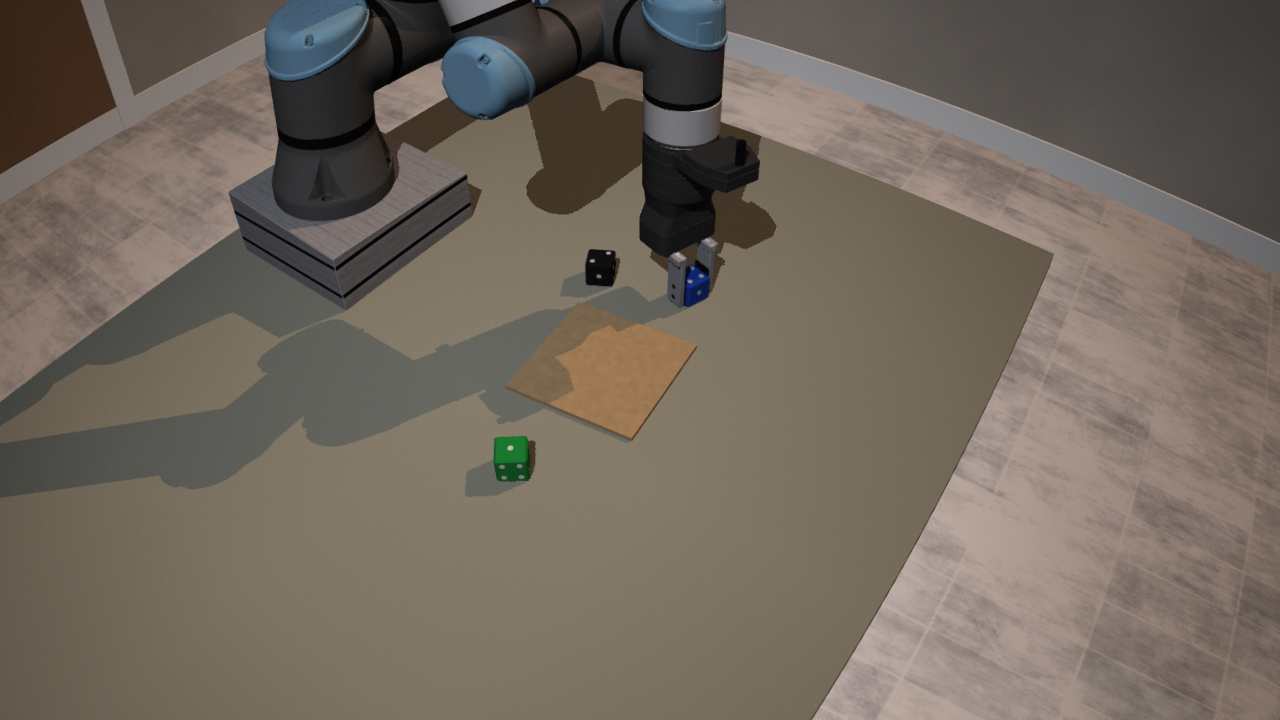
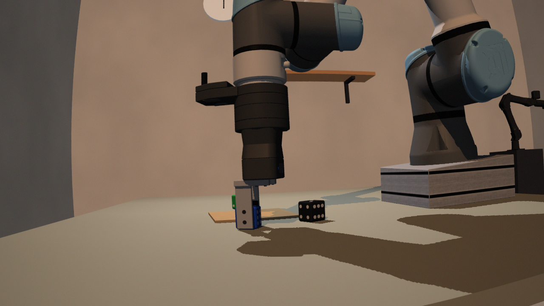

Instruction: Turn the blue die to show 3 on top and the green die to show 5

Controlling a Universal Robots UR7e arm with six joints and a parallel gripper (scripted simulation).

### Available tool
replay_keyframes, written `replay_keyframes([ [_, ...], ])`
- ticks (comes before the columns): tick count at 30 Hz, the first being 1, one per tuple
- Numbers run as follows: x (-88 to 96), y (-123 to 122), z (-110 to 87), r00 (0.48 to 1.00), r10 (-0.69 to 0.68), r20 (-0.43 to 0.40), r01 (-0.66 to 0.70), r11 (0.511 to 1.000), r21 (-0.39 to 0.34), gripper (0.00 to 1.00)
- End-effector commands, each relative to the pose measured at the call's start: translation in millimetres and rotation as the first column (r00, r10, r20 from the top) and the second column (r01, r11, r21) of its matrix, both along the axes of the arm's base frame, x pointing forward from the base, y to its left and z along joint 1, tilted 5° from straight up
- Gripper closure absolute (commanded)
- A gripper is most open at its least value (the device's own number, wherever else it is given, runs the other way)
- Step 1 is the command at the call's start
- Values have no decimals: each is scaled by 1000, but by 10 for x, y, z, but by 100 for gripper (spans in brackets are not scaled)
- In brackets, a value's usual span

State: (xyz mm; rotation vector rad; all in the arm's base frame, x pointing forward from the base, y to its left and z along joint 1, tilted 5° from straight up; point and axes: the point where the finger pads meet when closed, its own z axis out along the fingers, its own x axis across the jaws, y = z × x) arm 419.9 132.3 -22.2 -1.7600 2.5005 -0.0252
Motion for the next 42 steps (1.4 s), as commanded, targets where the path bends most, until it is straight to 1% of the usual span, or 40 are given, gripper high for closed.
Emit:
replay_keyframes([
  [1,4,0,4,1000,0,1,0,1000,0,43],
  [14,3,0,23,1000,0,1,0,1000,0,43],
  [18,-3,-3,94,1000,0,1,0,1000,0,43],
  [22,-14,-8,227,1000,0,1,0,1000,0,43],
  [24,-14,-8,227,1000,0,1,0,1000,0,43],
  [37,-63,-29,843,1000,0,1,0,1000,0,43],
  [39,-68,-31,911,1000,0,1,0,1000,0,43],
  [42,-70,-32,937,1000,0,1,0,1000,0,43],
])
